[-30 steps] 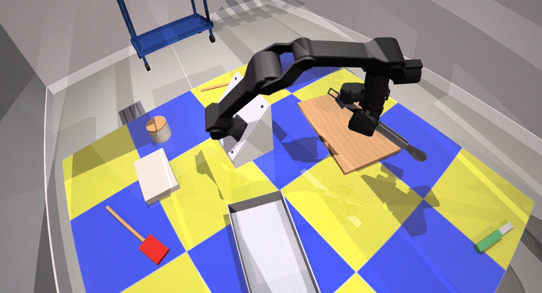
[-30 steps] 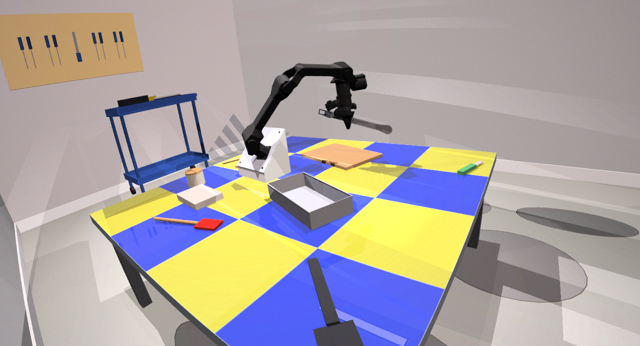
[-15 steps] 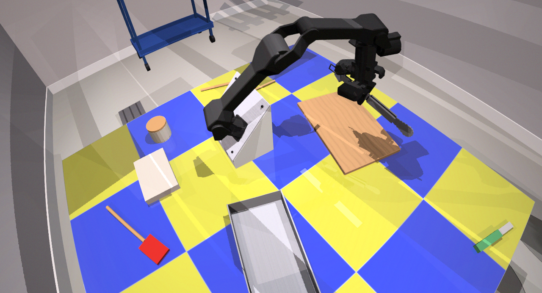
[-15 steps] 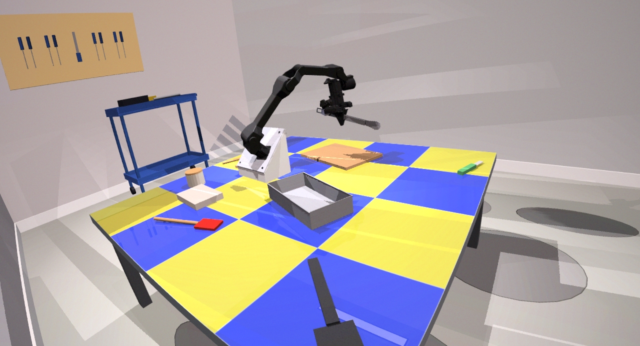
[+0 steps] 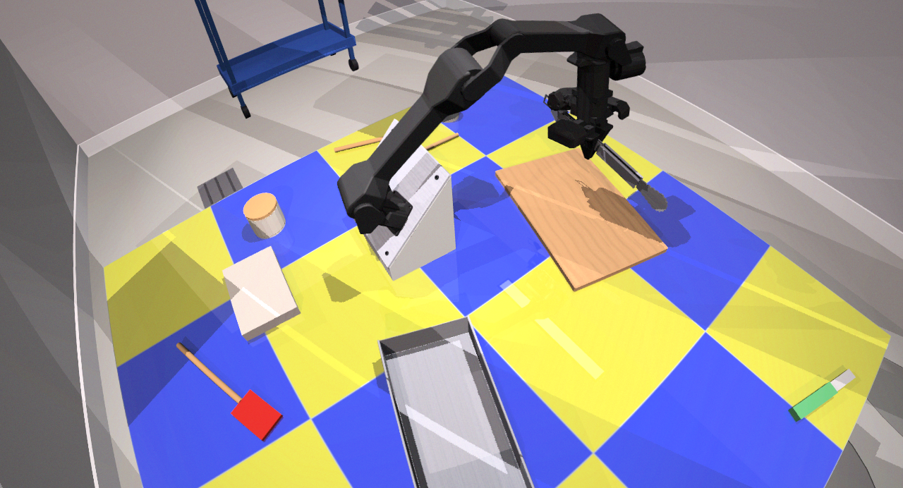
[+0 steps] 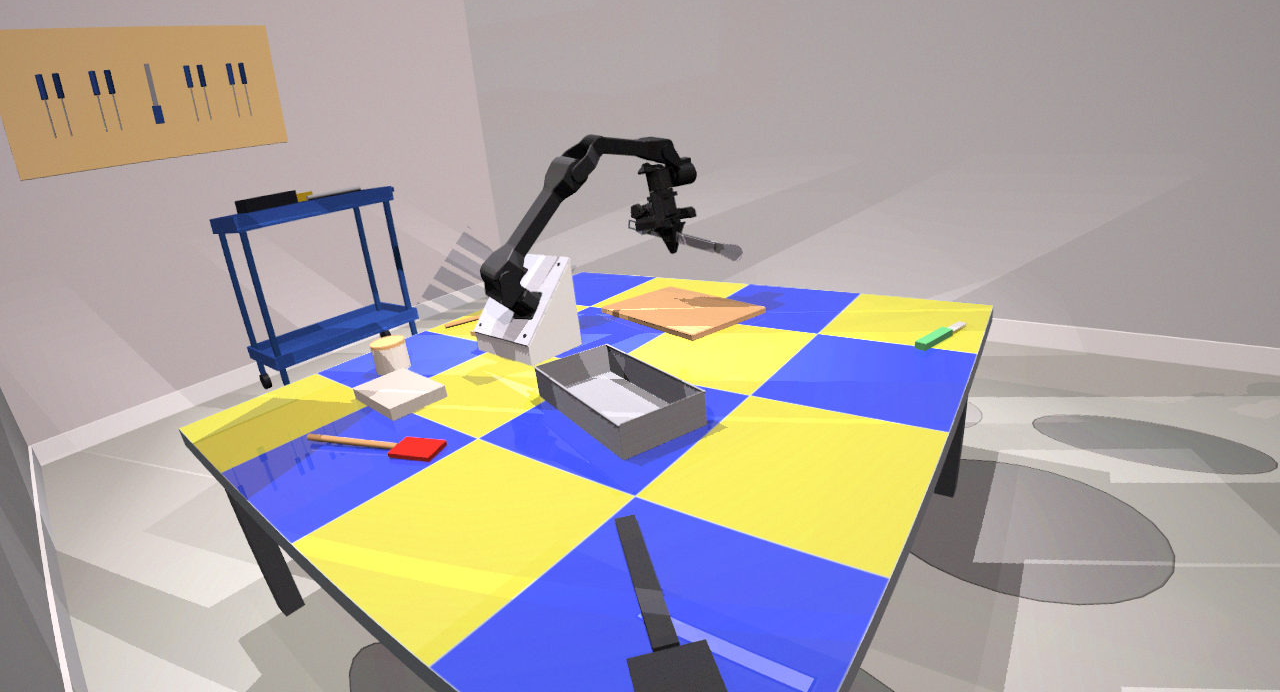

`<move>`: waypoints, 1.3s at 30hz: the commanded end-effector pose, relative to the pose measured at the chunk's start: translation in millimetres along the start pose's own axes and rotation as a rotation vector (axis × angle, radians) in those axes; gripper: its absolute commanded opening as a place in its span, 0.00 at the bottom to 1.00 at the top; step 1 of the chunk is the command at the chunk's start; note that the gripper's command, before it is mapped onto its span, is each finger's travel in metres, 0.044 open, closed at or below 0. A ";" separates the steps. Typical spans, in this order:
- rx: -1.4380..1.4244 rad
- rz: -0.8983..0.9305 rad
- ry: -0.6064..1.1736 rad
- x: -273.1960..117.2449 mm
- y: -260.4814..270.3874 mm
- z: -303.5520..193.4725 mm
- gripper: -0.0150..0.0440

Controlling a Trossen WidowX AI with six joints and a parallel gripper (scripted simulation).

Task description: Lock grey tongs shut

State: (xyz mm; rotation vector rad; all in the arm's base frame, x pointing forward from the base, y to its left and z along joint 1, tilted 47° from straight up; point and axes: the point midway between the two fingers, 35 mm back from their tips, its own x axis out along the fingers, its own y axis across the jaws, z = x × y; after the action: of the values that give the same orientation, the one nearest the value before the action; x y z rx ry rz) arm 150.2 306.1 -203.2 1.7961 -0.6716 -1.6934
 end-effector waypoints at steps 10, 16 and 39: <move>-0.001 0.050 0.309 7.2 -3.7 6.8 0.00; -0.013 0.070 0.576 8.3 -4.4 13.1 0.00; -0.039 0.033 1.049 -3.9 -4.3 31.2 0.00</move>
State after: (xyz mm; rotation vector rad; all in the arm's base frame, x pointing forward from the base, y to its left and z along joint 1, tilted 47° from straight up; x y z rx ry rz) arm 118.3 307.6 -205.7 2.2426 -0.1921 -0.5543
